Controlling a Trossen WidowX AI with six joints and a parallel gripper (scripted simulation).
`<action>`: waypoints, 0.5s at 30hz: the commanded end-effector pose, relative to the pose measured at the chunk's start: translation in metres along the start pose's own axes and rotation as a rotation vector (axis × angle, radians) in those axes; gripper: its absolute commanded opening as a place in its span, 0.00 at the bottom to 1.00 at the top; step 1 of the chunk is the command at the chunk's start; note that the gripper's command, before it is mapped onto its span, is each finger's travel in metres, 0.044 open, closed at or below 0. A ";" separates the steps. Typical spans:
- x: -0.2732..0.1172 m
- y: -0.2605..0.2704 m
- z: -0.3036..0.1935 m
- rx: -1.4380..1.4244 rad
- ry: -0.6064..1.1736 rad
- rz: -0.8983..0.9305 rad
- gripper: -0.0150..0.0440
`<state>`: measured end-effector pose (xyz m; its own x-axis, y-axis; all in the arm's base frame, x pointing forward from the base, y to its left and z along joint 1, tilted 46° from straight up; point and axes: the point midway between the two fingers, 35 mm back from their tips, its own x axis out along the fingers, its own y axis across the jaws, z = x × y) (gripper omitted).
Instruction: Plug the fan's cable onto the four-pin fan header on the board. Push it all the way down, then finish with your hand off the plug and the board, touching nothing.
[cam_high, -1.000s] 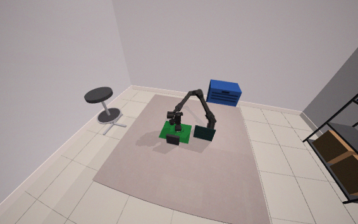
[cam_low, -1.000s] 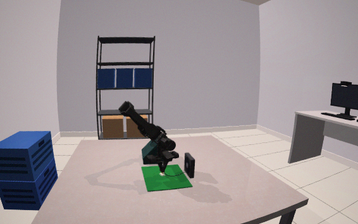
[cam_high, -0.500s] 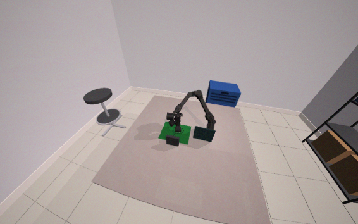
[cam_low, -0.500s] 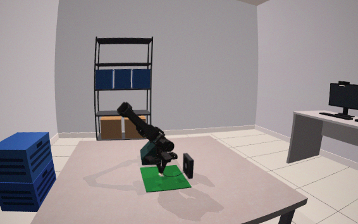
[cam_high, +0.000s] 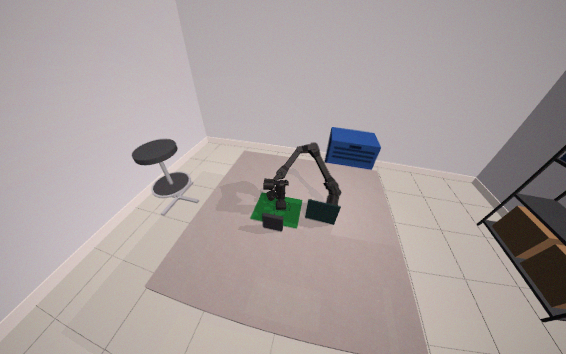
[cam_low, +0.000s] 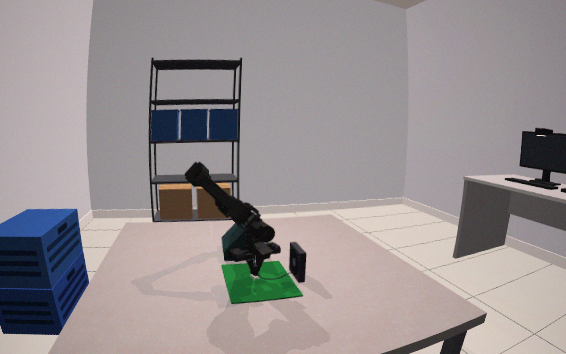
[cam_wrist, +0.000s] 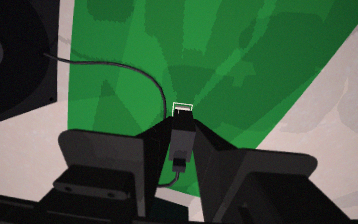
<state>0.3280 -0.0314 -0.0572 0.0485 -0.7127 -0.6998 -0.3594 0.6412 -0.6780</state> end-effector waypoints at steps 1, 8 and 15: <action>0.003 0.000 0.000 -0.004 0.002 -0.002 0.25; 0.007 0.000 -0.001 -0.004 0.002 -0.002 0.25; 0.007 0.000 0.000 -0.002 -0.002 -0.002 0.30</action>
<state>0.3280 -0.0360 -0.0621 0.0505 -0.7134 -0.6990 -0.3621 0.6391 -0.6785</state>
